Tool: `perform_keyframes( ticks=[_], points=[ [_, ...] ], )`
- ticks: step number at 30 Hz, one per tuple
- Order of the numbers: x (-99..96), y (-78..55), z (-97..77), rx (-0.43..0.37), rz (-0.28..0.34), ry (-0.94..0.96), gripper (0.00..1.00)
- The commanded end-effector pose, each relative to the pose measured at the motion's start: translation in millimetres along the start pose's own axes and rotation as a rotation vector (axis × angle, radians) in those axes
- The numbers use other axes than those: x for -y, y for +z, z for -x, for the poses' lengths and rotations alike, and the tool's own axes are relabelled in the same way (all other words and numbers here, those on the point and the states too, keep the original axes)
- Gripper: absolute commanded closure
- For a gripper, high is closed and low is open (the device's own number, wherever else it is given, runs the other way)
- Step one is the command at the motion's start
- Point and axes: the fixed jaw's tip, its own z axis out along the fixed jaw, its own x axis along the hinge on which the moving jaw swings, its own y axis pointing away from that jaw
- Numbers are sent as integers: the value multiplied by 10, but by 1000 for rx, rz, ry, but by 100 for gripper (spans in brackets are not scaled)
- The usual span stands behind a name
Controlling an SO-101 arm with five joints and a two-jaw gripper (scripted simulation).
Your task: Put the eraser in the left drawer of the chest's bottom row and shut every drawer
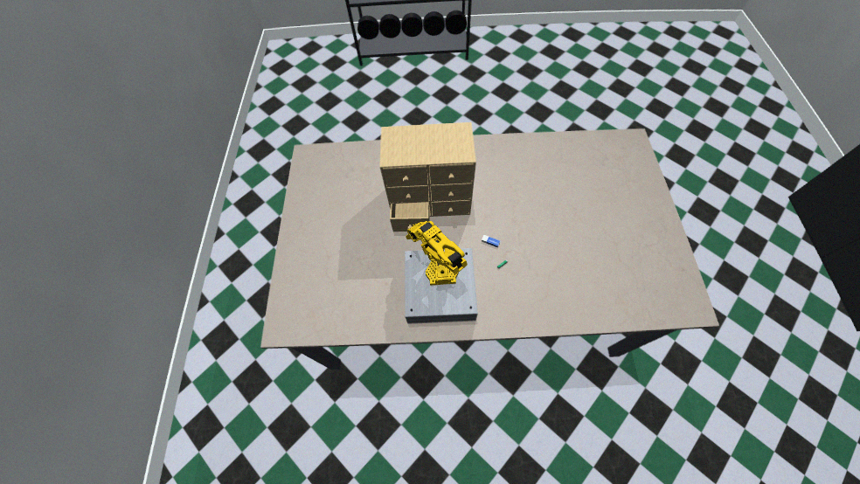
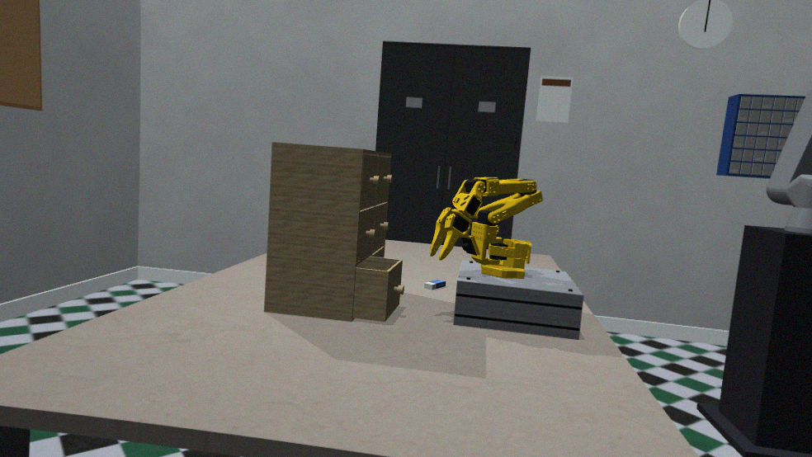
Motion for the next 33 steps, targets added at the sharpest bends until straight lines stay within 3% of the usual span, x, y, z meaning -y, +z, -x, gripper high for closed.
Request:
perform_keyframes(
  ticks=[1,22,33],
  points=[
    [14,-23,-26,-11,-5,-13,79],
    [14,-23,-26,-11,-5,-13,79],
    [3,-23,-6,-11,-3,264,79]
  ],
)
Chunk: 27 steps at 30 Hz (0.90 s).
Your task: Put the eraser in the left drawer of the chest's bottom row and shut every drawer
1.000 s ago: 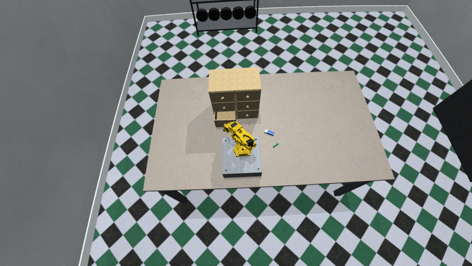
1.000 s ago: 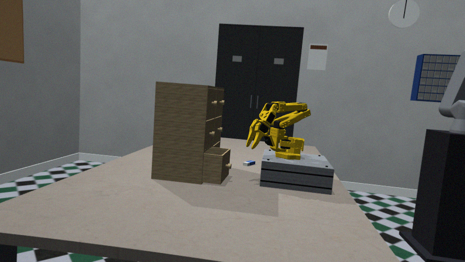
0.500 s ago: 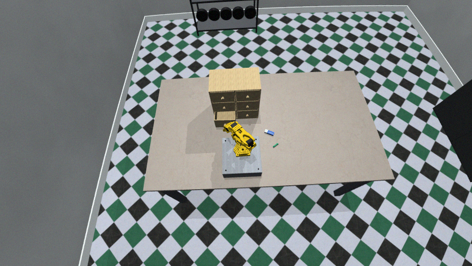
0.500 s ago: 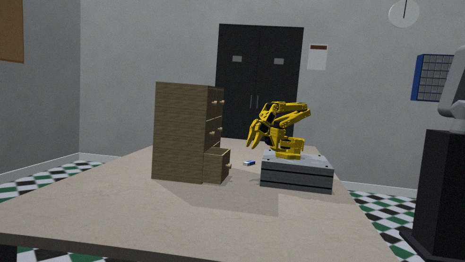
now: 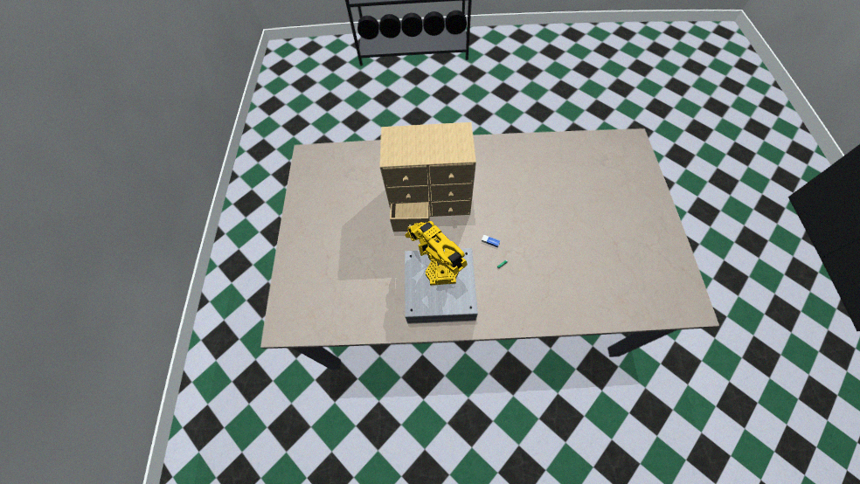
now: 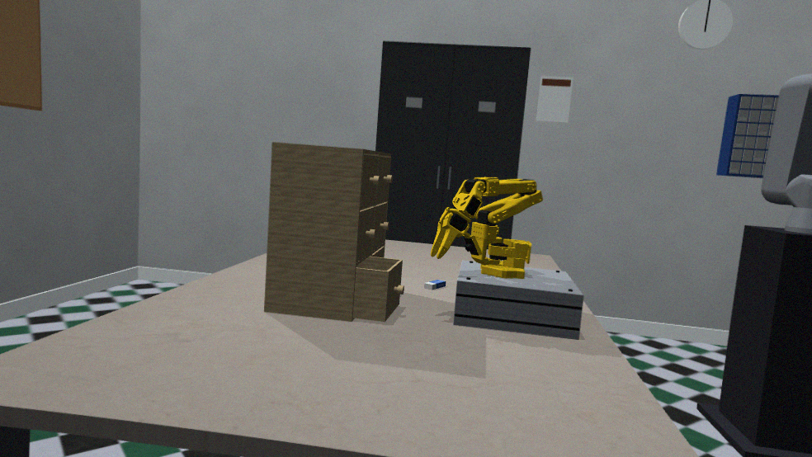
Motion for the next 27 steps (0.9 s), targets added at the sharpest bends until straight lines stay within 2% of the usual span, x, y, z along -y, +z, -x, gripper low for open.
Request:
perform_keyframes(
  ticks=[1,27],
  points=[
    [4,-23,-18,-11,-3,98,79],
    [-8,-23,15,-15,2,651,79]
  ],
)
